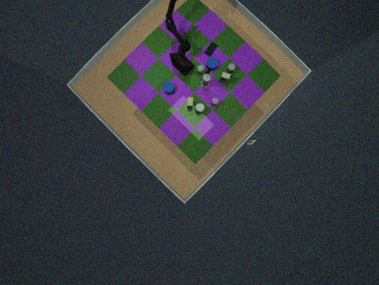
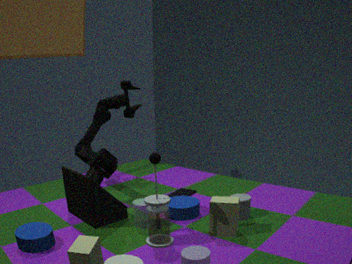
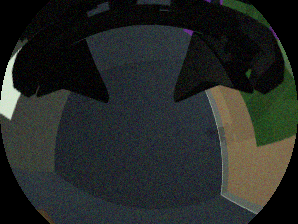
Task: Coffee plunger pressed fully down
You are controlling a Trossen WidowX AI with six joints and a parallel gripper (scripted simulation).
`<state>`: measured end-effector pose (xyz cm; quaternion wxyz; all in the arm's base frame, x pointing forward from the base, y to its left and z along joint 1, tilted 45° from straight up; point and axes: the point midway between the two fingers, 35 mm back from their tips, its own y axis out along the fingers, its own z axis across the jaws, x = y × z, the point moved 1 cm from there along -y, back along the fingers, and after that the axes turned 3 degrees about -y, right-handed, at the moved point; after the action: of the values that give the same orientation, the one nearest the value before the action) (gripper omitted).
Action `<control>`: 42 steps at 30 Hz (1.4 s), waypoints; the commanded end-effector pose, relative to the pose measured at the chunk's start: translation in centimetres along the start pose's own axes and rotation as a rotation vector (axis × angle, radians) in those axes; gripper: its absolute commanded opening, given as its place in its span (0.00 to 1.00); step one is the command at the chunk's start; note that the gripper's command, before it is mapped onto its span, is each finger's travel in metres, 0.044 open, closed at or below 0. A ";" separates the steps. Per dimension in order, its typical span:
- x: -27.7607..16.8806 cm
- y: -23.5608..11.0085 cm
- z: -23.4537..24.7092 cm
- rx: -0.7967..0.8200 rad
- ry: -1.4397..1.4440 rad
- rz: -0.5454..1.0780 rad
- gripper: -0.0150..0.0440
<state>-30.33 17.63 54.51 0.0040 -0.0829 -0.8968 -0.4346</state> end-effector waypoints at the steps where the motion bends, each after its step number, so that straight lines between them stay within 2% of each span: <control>1: -0.1 0.1 0.0 0.000 0.001 0.003 0.98; 2: -0.5 0.3 -0.1 -0.001 0.002 0.012 1.00; 12: -7.1 3.1 -1.8 -0.018 0.049 0.158 1.00; 22: -21.6 5.6 -5.4 -0.068 0.147 0.474 1.00; 24: -24.8 5.5 -6.0 -0.070 0.173 0.543 1.00; 29: -29.7 5.0 -7.1 -0.104 0.203 0.648 1.00; 33: -36.1 3.4 -8.2 -0.111 0.264 0.788 1.00; 36: -38.3 2.3 -8.7 -0.168 0.326 0.844 1.00; 39: -39.5 1.8 -8.9 -0.171 0.339 0.870 1.00; 42: -42.4 0.4 -9.4 -0.183 0.362 0.934 1.00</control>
<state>8.70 5.74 58.26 0.3245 -0.3831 -0.7240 -0.4730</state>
